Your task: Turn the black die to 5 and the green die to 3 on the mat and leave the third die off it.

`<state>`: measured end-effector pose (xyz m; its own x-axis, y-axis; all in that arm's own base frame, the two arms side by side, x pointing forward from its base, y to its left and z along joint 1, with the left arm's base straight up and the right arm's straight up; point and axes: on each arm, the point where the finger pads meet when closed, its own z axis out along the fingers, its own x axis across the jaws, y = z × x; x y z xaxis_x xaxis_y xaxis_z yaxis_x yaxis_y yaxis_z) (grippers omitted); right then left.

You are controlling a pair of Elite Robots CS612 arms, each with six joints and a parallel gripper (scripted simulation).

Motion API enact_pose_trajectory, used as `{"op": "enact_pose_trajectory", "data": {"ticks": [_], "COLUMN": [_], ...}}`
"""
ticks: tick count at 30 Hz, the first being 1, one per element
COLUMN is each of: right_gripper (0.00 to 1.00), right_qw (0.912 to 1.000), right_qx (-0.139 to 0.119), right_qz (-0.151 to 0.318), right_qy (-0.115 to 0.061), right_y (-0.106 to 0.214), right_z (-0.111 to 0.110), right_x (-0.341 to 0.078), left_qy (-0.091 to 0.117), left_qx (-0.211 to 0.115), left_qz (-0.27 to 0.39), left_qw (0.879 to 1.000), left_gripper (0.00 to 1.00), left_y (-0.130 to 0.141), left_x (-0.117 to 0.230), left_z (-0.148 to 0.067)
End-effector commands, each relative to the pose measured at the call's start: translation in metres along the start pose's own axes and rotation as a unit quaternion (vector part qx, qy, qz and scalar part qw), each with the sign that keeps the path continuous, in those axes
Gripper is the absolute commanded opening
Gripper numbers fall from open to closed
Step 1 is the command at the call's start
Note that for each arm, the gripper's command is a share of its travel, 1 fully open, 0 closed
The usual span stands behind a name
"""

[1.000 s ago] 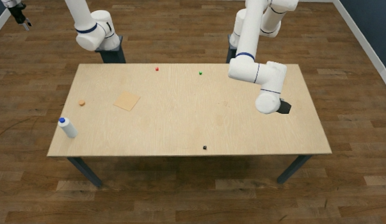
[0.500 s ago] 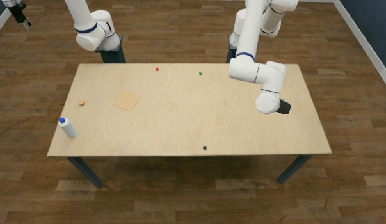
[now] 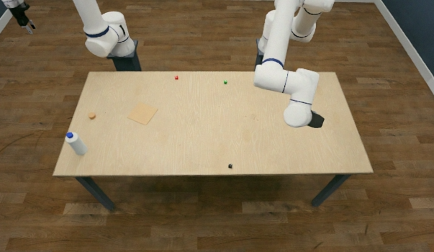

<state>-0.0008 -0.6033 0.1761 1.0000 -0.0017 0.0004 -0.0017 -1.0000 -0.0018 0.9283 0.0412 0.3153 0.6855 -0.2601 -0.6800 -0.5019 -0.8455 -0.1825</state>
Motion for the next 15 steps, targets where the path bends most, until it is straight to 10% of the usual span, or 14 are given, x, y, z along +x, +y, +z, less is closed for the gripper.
{"op": "enact_pose_trajectory", "data": {"ticks": [1,15], "right_gripper": [1.00,1.00], "right_qw": [1.0000,1.0000], "right_qx": [-0.001,-0.001], "right_qz": [0.000,0.000], "right_qy": [0.000,0.000], "right_y": [0.001,0.001], "right_z": [-0.001,-0.001], "right_x": [0.000,0.000], "left_qy": [0.005,0.026], "left_qx": [0.002,0.012], "left_qz": [-0.001,-0.003], "left_qw": [1.000,1.000], "left_gripper": [1.00,1.00], "left_y": [0.009,0.052], "left_x": [0.003,0.019], "left_z": [-0.004,-0.018]}}
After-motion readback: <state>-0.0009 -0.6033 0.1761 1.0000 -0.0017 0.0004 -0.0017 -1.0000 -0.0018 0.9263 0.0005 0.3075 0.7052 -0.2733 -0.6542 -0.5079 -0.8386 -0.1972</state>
